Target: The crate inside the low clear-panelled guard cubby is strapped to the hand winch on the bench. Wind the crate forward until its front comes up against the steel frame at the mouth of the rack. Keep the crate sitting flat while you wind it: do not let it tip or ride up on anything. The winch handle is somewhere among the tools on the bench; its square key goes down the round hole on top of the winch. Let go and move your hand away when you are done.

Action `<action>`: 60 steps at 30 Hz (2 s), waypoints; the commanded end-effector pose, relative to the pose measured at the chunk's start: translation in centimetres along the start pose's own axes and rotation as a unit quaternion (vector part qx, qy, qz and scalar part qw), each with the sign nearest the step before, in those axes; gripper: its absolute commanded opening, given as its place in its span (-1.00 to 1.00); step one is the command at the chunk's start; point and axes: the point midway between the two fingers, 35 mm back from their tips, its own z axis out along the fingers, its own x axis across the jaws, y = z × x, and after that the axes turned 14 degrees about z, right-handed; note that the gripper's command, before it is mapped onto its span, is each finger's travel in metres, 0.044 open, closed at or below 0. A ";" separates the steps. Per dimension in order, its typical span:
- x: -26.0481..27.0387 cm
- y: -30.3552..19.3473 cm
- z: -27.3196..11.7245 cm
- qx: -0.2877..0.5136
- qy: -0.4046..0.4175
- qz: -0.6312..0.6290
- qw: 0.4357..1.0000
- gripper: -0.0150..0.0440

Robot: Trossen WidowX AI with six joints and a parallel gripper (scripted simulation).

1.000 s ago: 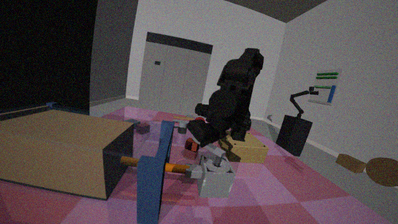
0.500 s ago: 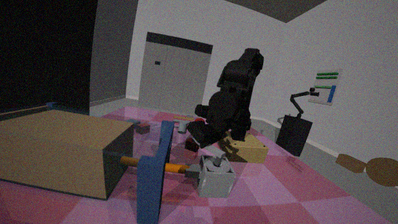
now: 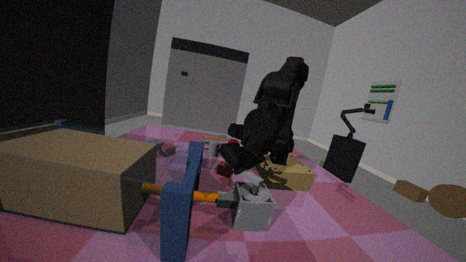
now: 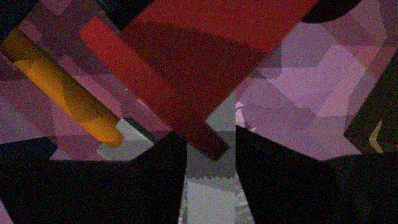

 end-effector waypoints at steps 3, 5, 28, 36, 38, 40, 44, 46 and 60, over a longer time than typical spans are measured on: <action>0.0 -0.1 0.1 0.000 0.000 -0.001 1.000 -0.49; 0.0 -0.1 0.1 0.000 0.000 -0.001 1.000 -0.49; -0.1 -0.3 0.6 0.000 0.000 -0.001 1.000 -0.49; -0.1 -0.3 0.8 0.000 0.000 -0.001 1.000 -0.49; -0.1 -0.3 0.8 0.000 0.000 -0.001 1.000 -0.49; -0.1 -0.4 0.9 0.000 0.000 -0.001 1.000 -0.49; -0.1 -0.4 0.9 0.000 0.000 -0.001 1.000 -0.49; -0.1 -0.4 1.0 0.000 0.000 -0.001 1.000 -0.49; -0.1 -0.5 1.1 0.000 0.000 -0.001 1.000 -0.49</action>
